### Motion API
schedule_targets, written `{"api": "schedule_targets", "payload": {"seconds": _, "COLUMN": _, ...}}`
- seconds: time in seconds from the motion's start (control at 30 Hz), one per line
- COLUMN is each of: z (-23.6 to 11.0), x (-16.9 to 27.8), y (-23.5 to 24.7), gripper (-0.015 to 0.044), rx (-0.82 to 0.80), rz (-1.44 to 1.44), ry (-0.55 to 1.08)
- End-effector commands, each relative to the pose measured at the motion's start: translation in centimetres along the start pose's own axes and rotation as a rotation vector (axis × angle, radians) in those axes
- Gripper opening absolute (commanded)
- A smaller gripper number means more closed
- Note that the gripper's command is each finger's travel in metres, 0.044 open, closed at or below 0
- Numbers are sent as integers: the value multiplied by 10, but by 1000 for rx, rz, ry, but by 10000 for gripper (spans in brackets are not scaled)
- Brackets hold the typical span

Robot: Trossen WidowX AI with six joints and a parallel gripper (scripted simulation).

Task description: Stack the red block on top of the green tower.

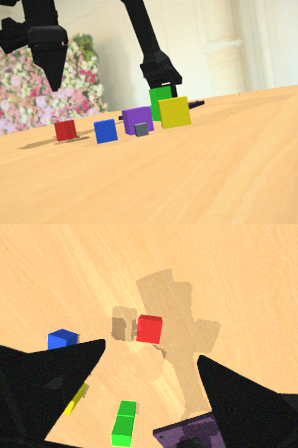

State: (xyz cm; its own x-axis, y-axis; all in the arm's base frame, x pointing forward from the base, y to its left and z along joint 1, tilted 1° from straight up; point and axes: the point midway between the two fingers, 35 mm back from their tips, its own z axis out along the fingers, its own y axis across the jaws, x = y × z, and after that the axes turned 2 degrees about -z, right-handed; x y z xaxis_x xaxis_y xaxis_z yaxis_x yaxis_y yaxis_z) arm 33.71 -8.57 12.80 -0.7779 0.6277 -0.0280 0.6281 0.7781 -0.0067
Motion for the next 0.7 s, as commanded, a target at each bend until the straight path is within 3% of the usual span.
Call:
{"api": "schedule_targets", "payload": {"seconds": 0.0, "z": -2, "x": 2, "y": 8, "gripper": 440, "rx": -9, "rz": -31, "ry": 5}}
{"api": "schedule_targets", "payload": {"seconds": 0.17, "z": 7, "x": 1, "y": 8, "gripper": 440, "rx": -9, "rz": -31, "ry": 5}}
{"api": "schedule_targets", "payload": {"seconds": 0.43, "z": 47, "x": 1, "y": 6, "gripper": 440, "rx": -9, "rz": -31, "ry": 5}}
{"api": "schedule_targets", "payload": {"seconds": 0.67, "z": 50, "x": 2, "y": 6, "gripper": 440, "rx": -9, "rz": -31, "ry": 5}}
